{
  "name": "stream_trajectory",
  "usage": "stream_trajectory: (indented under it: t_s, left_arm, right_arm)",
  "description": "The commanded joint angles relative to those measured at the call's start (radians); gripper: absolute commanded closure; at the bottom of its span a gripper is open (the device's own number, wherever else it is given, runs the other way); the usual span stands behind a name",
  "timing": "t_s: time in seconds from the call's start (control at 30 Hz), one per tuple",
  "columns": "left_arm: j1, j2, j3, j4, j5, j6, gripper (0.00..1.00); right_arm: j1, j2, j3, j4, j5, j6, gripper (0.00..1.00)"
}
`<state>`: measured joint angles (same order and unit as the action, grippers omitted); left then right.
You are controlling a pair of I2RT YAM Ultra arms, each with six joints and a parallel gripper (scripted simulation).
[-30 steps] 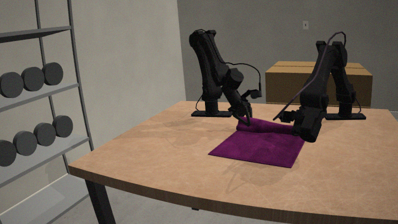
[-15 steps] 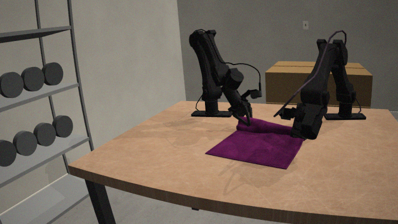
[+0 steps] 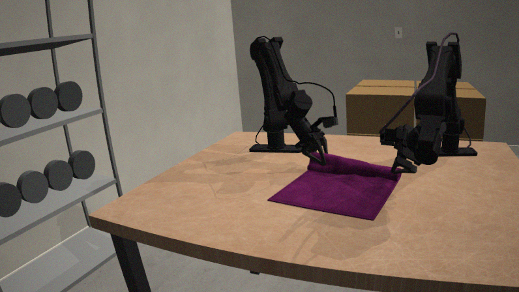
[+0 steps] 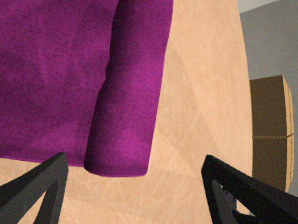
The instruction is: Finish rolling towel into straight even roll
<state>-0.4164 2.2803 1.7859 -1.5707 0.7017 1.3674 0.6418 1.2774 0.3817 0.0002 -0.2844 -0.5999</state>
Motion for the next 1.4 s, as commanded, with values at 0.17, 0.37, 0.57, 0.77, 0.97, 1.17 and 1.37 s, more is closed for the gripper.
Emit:
stream_trajectory:
  t_s: [0.17, 0.37, 0.57, 0.77, 0.97, 1.17, 1.37]
  left_arm:
    - [-0.011, -0.037, 0.024, 0.0, -0.006, 0.035, 0.13]
    - [-0.04, -0.1, -0.059, 0.081, -0.025, 0.113, 0.1]
    - [-0.06, -0.259, -0.262, 0.3, -0.026, 0.101, 0.09]
    - [-0.093, -0.465, -0.522, 0.592, -0.032, 0.06, 0.06]
    - [-0.121, -0.619, -0.722, 0.833, -0.05, 0.026, 0.04]
    - [-0.145, -0.77, -0.936, 1.114, -0.082, -0.03, 0.03]
    - [-0.149, -0.792, -0.98, 1.184, -0.096, -0.055, 0.02]
  right_arm:
    - [-0.115, 0.116, 0.139, -0.206, -0.238, 0.019, 0.77]
    - [-0.193, 0.225, 0.241, -0.341, -0.384, 0.003, 0.77]
    - [-0.236, 0.312, 0.314, -0.443, -0.472, -0.025, 0.77]
    - [-0.283, 0.427, 0.408, -0.582, -0.574, -0.067, 0.77]
    - [-0.308, 0.513, 0.476, -0.689, -0.635, -0.112, 0.77]
    - [-0.321, 0.581, 0.53, -0.782, -0.669, -0.166, 0.77]
    - [-0.325, 0.612, 0.55, -0.815, -0.677, -0.195, 0.77]
